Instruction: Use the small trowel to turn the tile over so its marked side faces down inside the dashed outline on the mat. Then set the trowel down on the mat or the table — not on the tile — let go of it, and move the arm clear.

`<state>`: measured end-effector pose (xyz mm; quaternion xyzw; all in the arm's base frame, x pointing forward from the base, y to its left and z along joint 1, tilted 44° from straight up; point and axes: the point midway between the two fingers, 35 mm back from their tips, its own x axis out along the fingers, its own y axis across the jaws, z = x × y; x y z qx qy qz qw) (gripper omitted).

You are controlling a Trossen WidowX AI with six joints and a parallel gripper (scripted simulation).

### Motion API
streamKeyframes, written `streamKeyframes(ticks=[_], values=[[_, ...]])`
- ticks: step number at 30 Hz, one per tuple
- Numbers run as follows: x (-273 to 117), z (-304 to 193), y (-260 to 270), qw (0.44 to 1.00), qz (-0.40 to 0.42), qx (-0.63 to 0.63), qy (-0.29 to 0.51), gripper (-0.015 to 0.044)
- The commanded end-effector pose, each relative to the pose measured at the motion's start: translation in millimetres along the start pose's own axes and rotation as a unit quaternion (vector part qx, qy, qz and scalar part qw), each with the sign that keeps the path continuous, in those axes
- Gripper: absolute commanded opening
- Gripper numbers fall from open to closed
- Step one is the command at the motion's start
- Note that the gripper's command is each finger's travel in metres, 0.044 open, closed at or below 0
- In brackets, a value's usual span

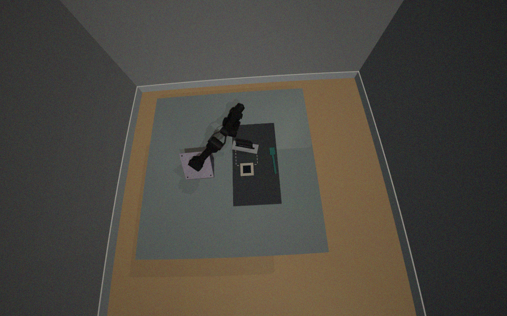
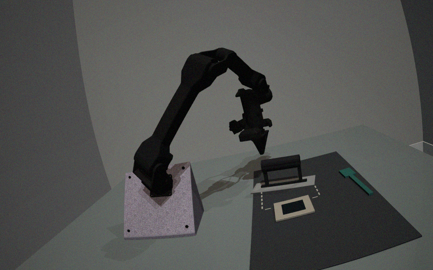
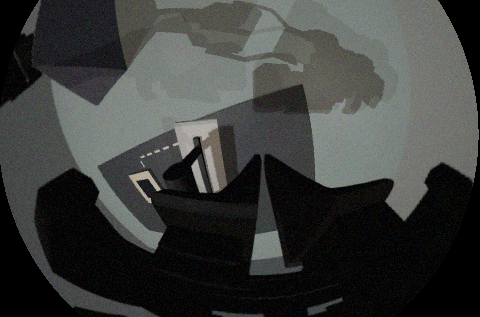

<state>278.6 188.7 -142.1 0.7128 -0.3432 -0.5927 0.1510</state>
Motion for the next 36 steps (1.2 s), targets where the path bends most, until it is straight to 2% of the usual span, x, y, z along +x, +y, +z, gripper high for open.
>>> streamKeyframes(ticks=[1, 12, 18, 23, 27, 36], values=[[0.0, 0.0, 0.0, 1.000, 0.000, 0.000, 0.000, 0.0000], [0.0, 0.0, 0.0, 1.000, 0.000, 0.000, 0.000, 0.0000], [-0.8, -2.2, 1.8, 1.000, 0.000, -0.001, 0.000, 0.0152], [-17.5, -57.9, 55.9, 1.000, 0.003, -0.018, -0.002, 0.0270], [-23.6, -83.9, 90.5, 1.000, 0.007, -0.026, -0.003, 0.0270], [-23.5, -84.7, 91.7, 1.000, 0.008, -0.027, -0.003, 0.0270]])
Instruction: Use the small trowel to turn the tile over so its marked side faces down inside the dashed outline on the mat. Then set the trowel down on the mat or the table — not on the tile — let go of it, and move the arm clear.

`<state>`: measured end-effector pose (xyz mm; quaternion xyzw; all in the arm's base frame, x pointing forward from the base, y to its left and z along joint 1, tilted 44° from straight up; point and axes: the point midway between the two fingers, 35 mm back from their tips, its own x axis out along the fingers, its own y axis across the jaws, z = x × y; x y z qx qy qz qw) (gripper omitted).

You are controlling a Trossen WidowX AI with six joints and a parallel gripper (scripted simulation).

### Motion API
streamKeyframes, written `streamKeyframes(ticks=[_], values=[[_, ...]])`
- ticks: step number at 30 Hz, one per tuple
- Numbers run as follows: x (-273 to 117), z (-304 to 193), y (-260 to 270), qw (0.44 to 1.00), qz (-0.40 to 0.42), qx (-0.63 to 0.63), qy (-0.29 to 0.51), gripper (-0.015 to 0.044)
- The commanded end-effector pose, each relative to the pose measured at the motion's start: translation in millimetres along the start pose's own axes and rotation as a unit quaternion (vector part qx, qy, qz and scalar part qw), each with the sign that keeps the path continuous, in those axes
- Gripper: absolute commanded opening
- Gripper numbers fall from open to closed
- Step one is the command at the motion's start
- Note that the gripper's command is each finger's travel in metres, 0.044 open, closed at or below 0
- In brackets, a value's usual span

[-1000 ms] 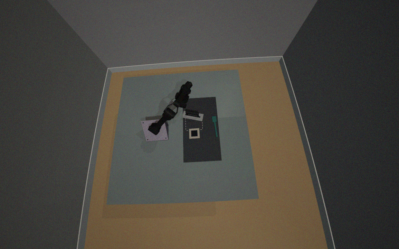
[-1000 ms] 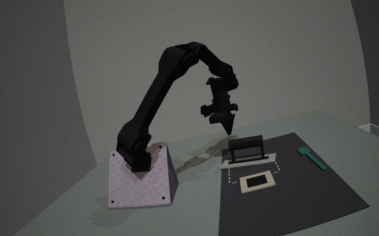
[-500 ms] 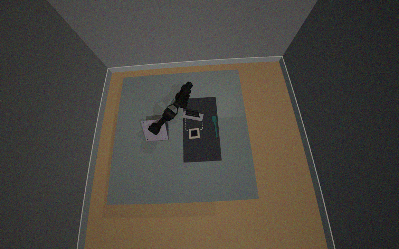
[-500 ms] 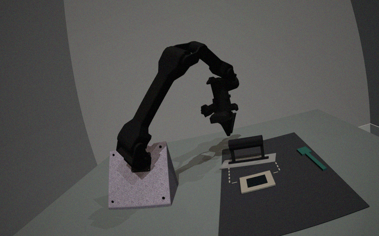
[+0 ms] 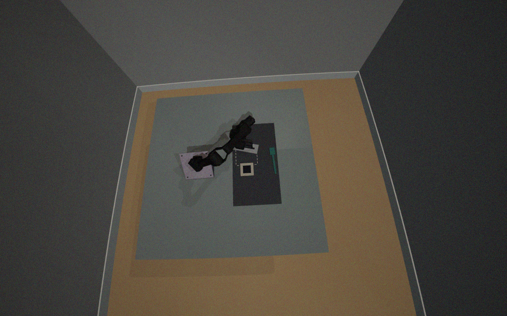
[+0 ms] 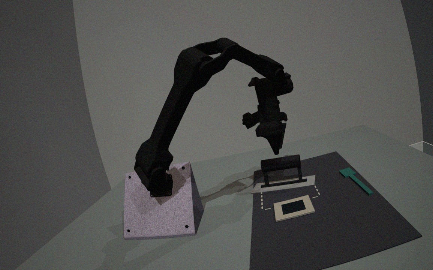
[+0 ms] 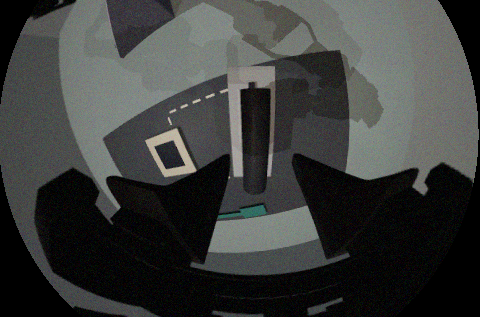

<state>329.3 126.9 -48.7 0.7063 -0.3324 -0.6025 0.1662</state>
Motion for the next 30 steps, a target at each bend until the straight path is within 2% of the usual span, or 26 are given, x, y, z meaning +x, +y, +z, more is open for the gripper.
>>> streamKeyframes(ticks=[1, 29, 30], values=[[2.2, -1.1, 4.9, 1.000, 0.006, -0.005, 0.001, 0.0270], [45.0, -2.7, 2.6, 1.000, 0.005, -0.005, 0.001, 0.0270], [45.0, -2.7, 2.6, 1.000, 0.005, -0.005, 0.001, 0.0244]])
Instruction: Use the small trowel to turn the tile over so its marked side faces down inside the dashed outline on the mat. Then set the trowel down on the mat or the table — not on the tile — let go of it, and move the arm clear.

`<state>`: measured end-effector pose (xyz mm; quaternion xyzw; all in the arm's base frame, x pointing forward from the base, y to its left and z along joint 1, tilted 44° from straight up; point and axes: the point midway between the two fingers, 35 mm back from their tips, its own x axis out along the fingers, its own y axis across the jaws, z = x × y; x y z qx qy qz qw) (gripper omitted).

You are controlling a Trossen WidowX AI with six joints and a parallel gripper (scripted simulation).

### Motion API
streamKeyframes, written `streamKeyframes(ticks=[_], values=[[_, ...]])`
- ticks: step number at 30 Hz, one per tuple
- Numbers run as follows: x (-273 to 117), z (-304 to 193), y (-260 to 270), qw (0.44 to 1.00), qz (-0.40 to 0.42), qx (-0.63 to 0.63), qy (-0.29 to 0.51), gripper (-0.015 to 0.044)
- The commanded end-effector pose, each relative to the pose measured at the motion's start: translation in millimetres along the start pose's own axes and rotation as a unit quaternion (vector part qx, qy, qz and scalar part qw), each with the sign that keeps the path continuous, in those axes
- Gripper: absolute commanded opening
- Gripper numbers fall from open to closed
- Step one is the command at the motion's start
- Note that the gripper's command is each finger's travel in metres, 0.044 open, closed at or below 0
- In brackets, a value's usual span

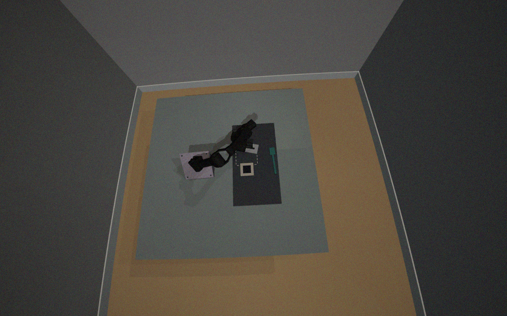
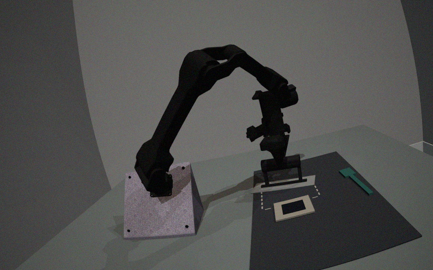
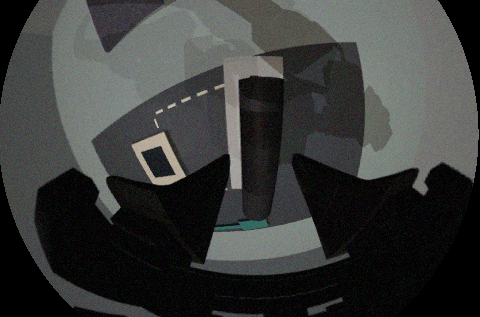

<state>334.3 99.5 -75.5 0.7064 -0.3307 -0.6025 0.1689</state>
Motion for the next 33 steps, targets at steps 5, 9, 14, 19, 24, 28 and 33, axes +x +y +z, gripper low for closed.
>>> streamKeyframes(ticks=[5, 9, 14, 19, 24, 28, 33], values=[[6.5, 0.8, 1.1, 1.000, 0.005, -0.002, -0.001, 0.0132], [6.5, 0.8, 1.1, 1.000, 0.005, -0.002, -0.001, 0.0130], [6.5, 0.8, 1.1, 1.000, 0.005, -0.002, -0.001, 0.0130], [6.5, 0.8, 1.1, 1.000, 0.005, -0.002, -0.001, 0.0130], [6.5, 0.8, 1.1, 1.000, 0.005, -0.002, -0.001, 0.0130], [6.5, 0.8, 1.1, 1.000, 0.005, 0.007, 0.000, 0.0130], [6.5, 0.7, 1.1, 0.997, 0.005, 0.078, 0.000, 0.0130]])
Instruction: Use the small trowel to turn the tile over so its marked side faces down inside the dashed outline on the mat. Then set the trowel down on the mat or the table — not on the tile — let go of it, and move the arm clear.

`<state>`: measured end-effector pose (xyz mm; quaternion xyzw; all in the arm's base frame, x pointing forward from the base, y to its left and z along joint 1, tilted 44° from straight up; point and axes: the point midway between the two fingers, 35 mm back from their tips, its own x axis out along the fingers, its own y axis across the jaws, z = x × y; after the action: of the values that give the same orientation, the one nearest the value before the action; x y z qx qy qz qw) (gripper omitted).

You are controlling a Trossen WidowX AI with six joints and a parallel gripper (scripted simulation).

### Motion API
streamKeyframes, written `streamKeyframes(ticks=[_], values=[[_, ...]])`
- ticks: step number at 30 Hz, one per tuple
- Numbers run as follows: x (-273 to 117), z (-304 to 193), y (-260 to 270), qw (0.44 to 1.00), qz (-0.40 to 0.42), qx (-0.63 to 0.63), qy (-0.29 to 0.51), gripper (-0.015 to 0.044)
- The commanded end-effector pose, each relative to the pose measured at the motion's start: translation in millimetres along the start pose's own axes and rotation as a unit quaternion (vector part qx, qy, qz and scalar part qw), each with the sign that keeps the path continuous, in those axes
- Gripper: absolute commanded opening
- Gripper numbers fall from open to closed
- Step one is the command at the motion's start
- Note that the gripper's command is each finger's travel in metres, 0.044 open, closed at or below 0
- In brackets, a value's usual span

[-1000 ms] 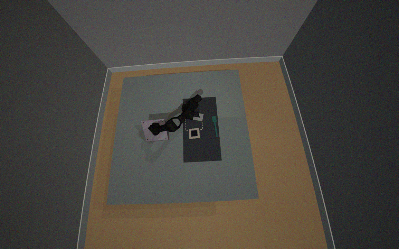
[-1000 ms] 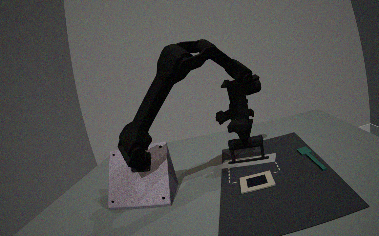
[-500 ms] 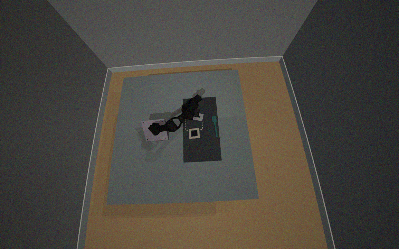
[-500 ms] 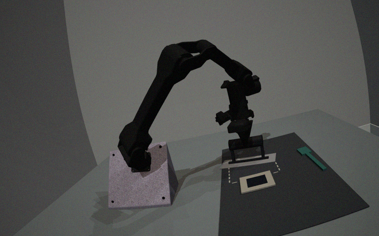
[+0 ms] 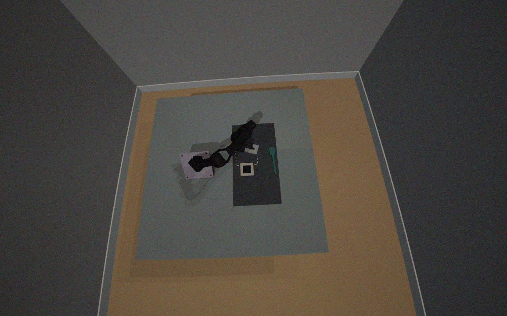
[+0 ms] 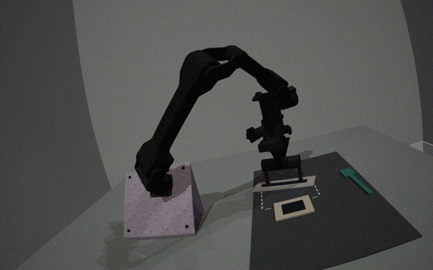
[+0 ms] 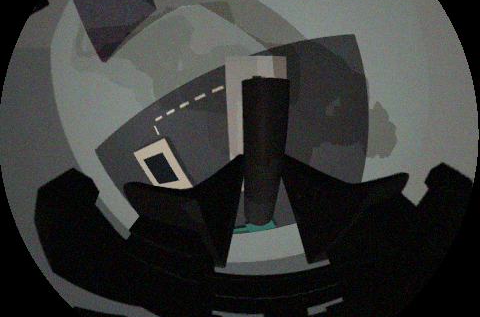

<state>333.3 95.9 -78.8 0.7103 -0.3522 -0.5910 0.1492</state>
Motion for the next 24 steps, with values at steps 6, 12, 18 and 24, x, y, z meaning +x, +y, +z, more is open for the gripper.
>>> streamKeyframes(ticks=[6, 12, 18, 24], values=[[1.7, -0.4, 0.3, 0.991, 0.001, 0.134, -0.001, 0.0130], [1.7, -0.4, 0.3, 0.976, 0.001, 0.220, 0.000, 0.0130], [1.7, -0.4, 0.3, 0.952, 0.001, 0.305, 0.000, 0.0130], [1.7, -0.4, 0.3, 0.922, 0.001, 0.387, 0.000, 0.0130]])
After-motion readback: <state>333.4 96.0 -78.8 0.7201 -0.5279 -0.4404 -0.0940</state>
